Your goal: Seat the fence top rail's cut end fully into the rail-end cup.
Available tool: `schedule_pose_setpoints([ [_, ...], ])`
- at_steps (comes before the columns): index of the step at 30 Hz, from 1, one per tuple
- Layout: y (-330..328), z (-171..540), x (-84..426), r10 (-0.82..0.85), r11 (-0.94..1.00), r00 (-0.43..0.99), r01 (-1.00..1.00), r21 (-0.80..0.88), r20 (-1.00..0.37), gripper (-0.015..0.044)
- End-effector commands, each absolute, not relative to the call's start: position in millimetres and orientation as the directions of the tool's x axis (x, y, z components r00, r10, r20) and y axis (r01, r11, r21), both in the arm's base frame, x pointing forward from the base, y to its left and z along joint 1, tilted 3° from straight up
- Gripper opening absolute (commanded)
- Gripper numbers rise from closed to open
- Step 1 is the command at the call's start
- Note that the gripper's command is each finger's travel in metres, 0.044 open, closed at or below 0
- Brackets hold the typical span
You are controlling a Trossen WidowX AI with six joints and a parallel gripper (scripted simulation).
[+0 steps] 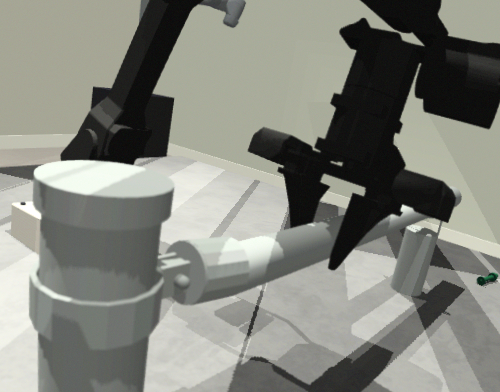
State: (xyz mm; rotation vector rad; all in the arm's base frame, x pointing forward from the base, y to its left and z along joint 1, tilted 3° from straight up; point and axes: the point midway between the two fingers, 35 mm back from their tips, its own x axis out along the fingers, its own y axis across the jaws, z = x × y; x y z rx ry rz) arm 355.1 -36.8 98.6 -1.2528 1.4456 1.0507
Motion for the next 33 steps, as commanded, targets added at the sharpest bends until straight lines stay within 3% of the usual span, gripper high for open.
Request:
schedule_pose_setpoints([
  [1, -37.2, 99.8, 354.6, -0.208, 0.118, -0.056, -0.992, 0.032, -0.976, 0.0000],
  [33, -41.1, 105.4, 352.6, -0.217, 0.121, -0.059, -0.992, 0.033, -0.974, 0.0000],
])
